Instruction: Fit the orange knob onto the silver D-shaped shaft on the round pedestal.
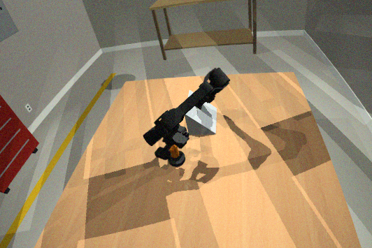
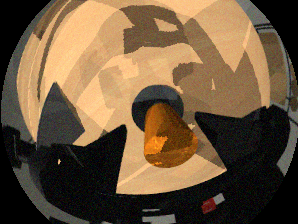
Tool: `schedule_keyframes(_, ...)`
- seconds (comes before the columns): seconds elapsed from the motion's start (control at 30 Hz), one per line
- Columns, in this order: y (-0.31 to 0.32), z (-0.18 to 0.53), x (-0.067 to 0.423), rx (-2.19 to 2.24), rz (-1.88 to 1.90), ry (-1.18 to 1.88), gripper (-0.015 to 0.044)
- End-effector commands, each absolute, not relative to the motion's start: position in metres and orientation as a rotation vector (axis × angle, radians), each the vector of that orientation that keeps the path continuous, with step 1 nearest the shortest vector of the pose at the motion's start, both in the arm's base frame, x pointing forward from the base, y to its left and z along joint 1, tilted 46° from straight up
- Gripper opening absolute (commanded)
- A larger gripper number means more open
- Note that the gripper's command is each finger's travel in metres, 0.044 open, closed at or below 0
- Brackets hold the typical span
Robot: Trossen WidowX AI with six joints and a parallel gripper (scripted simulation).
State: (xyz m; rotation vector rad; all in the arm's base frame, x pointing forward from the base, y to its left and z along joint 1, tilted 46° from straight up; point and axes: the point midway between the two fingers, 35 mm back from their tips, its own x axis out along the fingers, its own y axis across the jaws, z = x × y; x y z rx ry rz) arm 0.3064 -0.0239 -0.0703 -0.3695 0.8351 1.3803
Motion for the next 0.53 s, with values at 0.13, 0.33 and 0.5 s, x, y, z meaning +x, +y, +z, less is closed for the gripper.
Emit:
schedule_keyframes(0.13,-0.077,-0.021,0.312,-0.374,1.378,0.839,0.044)
schedule_keyframes(0.33,-0.094,-0.005,0.312,-0.373,1.379,0.838,0.044)
schedule_keyframes(0.5,-0.094,-0.005,0.312,-0.373,1.379,0.838,0.044)
